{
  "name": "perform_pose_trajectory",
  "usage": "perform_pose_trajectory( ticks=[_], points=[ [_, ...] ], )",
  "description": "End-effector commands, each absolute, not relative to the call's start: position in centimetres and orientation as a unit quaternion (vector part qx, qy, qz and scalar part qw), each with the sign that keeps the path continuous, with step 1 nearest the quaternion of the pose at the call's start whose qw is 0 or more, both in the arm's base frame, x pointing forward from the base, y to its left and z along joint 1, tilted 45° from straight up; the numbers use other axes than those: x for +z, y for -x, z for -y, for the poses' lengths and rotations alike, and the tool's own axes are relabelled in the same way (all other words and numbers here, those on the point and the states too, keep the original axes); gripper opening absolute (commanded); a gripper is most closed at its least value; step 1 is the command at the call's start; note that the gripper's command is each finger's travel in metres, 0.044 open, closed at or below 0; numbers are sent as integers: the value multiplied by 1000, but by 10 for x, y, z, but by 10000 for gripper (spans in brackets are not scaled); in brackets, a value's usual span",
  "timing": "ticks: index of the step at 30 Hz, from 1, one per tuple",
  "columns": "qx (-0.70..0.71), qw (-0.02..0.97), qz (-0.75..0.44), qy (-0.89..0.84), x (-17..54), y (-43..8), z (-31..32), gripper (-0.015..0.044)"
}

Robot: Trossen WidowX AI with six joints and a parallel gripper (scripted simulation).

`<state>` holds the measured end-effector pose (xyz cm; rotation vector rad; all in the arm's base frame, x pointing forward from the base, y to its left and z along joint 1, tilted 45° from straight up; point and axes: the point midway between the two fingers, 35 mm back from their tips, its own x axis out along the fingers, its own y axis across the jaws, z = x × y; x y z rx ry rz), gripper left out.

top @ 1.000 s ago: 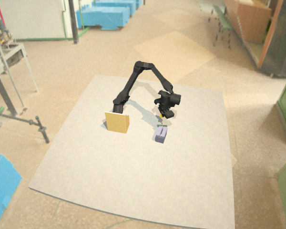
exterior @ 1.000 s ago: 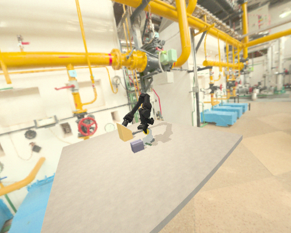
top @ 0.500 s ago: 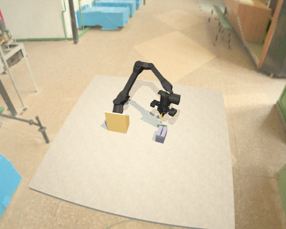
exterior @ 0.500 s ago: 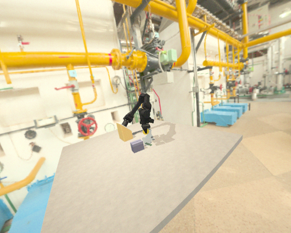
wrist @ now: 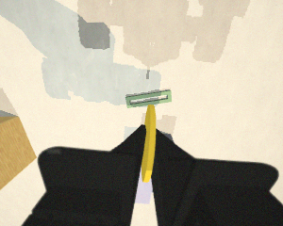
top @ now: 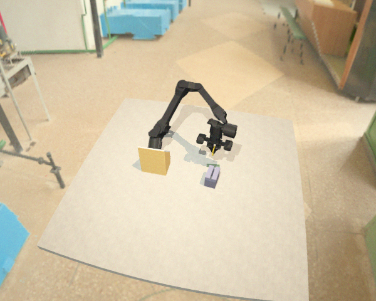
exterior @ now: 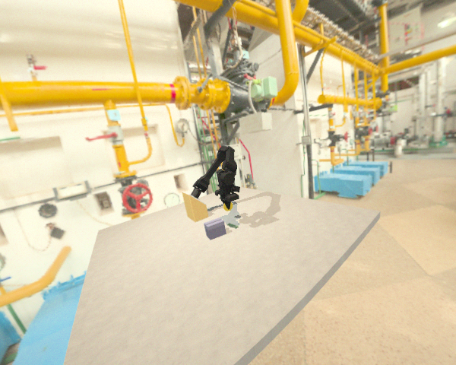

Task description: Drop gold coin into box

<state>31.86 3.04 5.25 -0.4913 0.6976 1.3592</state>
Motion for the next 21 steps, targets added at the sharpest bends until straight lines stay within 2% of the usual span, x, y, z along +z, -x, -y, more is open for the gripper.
perform_pose_trajectory(
  ticks=[1, 21],
  points=[
    [607, 695, -313, 225, 47, -321, -23, 0],
    [604, 695, -318, 228, 11, -329, 14, 0]
  ],
)
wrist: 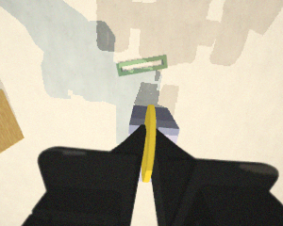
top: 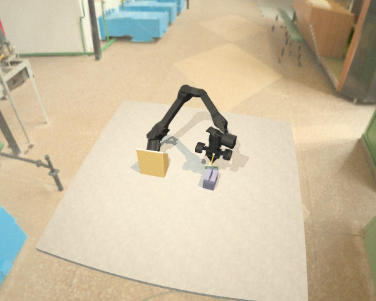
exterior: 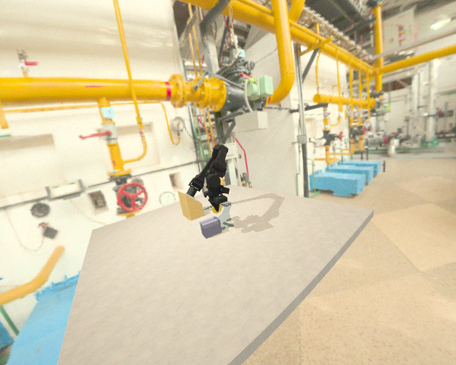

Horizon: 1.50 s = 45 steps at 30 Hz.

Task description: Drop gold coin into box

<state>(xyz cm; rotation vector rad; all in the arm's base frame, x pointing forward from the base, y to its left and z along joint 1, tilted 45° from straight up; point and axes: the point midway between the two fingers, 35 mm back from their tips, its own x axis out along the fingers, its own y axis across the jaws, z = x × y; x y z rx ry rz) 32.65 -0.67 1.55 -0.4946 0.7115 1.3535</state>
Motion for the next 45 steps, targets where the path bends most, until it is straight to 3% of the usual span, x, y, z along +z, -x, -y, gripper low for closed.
perform_pose_trajectory(
  ticks=[1, 45],
  points=[
    [604, 695, -318, 228, 10, -329, 16, 0],
    [610, 693, -310, 228, -24, -330, 54, 0]
  ],
)
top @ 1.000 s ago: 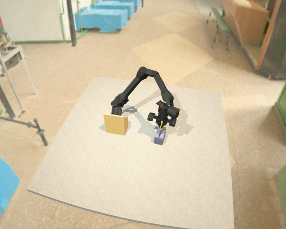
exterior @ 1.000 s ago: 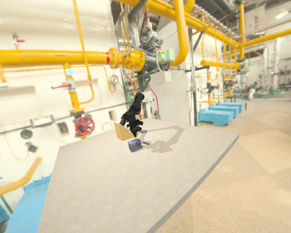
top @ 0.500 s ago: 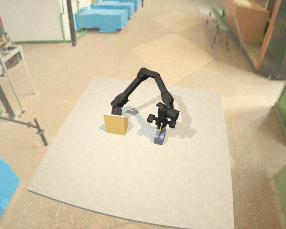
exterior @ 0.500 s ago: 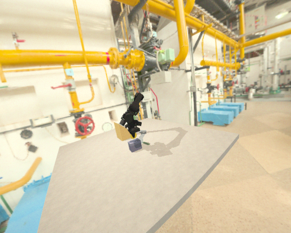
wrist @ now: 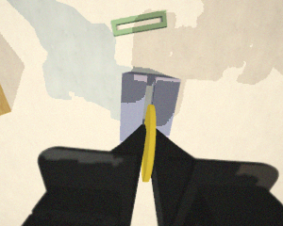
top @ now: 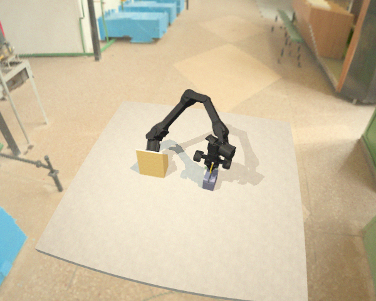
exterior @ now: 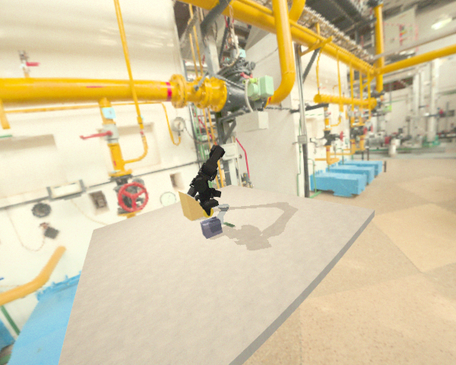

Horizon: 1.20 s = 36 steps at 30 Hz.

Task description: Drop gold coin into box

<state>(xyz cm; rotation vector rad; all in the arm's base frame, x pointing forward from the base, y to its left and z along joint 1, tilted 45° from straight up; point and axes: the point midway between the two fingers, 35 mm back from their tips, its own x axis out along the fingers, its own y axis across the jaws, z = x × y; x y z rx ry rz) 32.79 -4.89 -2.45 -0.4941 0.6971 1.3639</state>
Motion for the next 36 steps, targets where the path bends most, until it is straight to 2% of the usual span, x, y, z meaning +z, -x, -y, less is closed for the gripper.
perform_pose_trajectory(
  ticks=[1, 36],
  points=[
    [610, 693, -309, 228, -24, -330, 54, 0],
    [610, 694, -312, 220, -34, -330, 40, 0]
  ],
)
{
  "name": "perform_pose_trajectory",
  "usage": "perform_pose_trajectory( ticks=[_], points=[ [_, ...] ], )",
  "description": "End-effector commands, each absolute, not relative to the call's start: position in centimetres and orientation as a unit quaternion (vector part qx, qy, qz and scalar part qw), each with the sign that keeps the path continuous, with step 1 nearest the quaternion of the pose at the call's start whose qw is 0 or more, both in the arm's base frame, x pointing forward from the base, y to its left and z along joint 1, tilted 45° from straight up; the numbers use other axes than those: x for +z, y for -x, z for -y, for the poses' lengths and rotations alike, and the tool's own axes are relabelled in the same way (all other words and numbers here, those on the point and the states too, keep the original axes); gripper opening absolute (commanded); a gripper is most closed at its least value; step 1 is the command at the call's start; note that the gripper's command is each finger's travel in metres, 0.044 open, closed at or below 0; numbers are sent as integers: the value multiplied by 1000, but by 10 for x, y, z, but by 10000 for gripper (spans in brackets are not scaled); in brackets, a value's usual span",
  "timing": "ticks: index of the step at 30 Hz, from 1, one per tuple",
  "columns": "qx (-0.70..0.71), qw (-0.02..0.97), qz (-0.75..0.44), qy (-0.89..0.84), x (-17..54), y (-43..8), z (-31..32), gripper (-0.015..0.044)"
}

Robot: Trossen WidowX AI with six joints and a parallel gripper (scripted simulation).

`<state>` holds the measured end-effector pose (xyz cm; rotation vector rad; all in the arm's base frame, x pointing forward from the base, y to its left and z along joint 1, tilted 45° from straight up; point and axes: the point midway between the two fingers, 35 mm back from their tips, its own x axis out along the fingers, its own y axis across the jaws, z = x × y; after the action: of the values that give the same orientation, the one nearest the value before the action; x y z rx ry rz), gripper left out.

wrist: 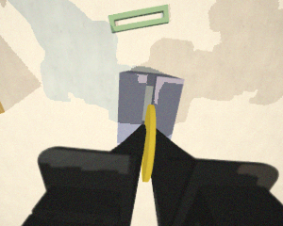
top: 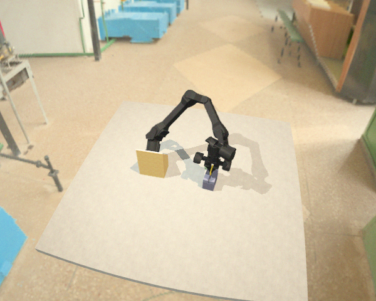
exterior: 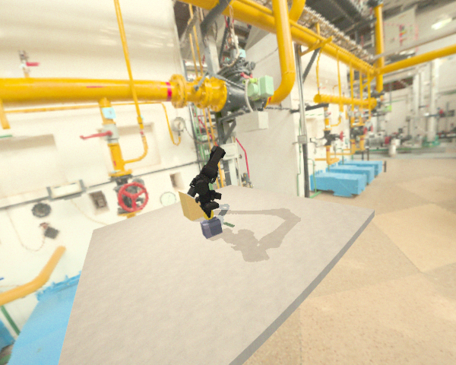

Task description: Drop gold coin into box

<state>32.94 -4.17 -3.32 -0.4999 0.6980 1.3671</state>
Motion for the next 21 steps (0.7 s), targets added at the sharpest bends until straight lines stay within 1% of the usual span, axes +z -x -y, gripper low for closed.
perform_pose_trajectory(
  ticks=[1, 7, 13, 21],
  points=[
    [610, 694, -312, 220, -35, -330, 40, 0],
    [610, 694, -312, 221, -37, -330, 37, 0],
    [611, 692, -312, 224, -37, -330, 39, 157],
    [611, 692, -312, 224, -37, -330, 39, 161]
  ],
)
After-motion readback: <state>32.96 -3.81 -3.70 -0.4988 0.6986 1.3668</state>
